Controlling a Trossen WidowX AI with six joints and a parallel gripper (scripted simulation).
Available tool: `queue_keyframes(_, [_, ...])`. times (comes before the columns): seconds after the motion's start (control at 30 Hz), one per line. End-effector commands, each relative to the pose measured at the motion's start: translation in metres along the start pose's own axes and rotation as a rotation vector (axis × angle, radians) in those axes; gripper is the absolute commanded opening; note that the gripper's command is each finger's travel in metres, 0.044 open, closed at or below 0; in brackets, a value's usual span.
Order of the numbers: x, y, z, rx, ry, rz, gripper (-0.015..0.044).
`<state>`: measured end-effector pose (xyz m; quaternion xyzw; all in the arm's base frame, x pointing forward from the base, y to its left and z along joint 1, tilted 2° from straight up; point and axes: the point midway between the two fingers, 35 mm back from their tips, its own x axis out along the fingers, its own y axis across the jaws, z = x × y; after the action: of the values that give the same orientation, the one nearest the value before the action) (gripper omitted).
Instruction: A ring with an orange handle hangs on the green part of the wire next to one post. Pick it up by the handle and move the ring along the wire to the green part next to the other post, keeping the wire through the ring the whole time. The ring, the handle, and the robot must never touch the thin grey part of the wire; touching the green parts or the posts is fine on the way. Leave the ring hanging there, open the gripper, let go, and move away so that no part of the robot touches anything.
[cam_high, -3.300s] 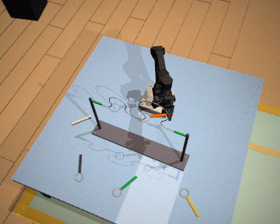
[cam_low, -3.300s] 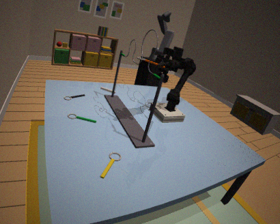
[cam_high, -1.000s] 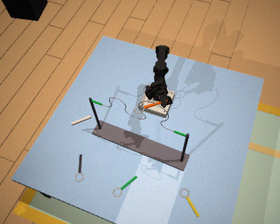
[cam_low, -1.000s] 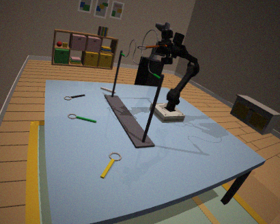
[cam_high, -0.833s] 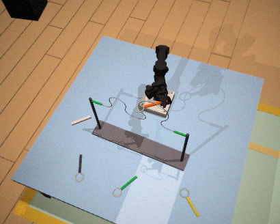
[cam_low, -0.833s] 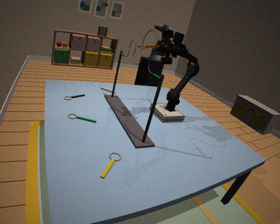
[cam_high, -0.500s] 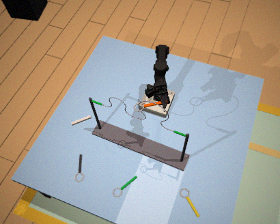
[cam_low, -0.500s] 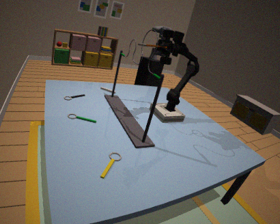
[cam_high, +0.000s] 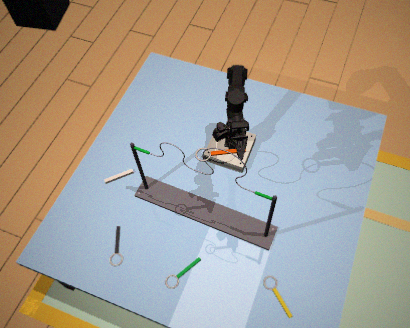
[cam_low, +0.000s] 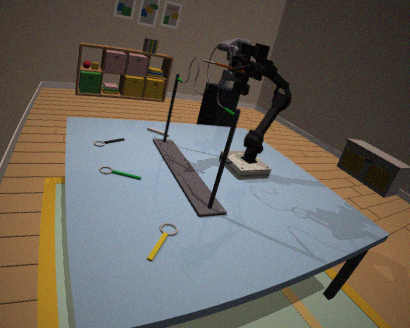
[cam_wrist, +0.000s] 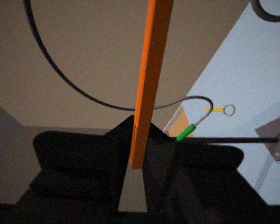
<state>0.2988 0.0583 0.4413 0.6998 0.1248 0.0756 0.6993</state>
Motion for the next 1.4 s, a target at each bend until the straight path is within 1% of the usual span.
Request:
queue_keyframes(0.0, [0.003, -0.003, 0.001, -0.054, -0.01, -0.037, -0.015])
queue_keyframes(1.37, [0.003, -0.018, 0.005, -0.497, -0.063, -0.287, -0.015])
